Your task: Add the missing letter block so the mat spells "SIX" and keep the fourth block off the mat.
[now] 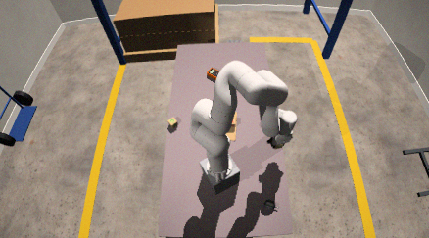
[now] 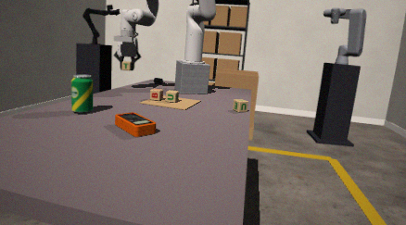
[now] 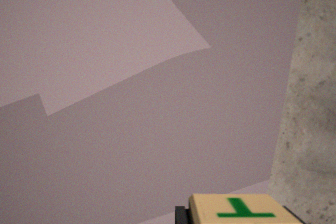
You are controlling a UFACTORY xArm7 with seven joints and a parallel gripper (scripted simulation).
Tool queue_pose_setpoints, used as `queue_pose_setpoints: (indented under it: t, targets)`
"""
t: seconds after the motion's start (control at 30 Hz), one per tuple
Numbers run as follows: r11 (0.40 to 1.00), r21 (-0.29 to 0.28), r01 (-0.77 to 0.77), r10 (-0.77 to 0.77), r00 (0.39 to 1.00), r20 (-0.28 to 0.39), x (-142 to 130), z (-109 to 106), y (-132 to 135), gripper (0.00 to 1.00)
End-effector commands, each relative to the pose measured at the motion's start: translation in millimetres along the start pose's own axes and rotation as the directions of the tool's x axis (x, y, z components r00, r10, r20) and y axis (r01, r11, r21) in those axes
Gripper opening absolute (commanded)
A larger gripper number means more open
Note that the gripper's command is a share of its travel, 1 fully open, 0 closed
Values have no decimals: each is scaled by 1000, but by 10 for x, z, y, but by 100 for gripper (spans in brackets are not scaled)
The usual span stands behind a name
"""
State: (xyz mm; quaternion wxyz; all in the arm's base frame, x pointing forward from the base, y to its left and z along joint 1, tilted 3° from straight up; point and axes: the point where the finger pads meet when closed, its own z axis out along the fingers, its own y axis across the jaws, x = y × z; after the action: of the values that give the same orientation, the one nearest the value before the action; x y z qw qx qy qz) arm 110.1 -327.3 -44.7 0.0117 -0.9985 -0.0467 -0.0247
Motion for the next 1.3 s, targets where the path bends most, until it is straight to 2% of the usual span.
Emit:
queue_pose_setpoints:
  t: [0.0, 0.3, 0.37, 0.43, 0.6, 0.87, 0.93, 0.97, 1.07, 1.27]
  targets:
    - [999, -3, 51, -51, 999, 0, 57, -9, 0, 44]
    - [949, -2, 315, -315, 949, 5, 325, -9, -86, 44]
    - [949, -2, 315, -315, 949, 5, 325, -9, -86, 44]
    - [911, -1, 412, -412, 911, 6, 427, -8, -125, 44]
    - [849, 0, 529, -529, 849, 8, 554, -8, -179, 44]
    - [705, 3, 709, -709, 705, 9, 769, -7, -285, 44]
    - [705, 3, 709, -709, 705, 9, 769, -7, -285, 44]
    - [644, 4, 765, -765, 644, 10, 845, -6, -327, 44]
    - [589, 5, 808, -808, 589, 10, 907, -6, -363, 44]
    - [441, 7, 897, -897, 441, 10, 1060, -5, -460, 44]
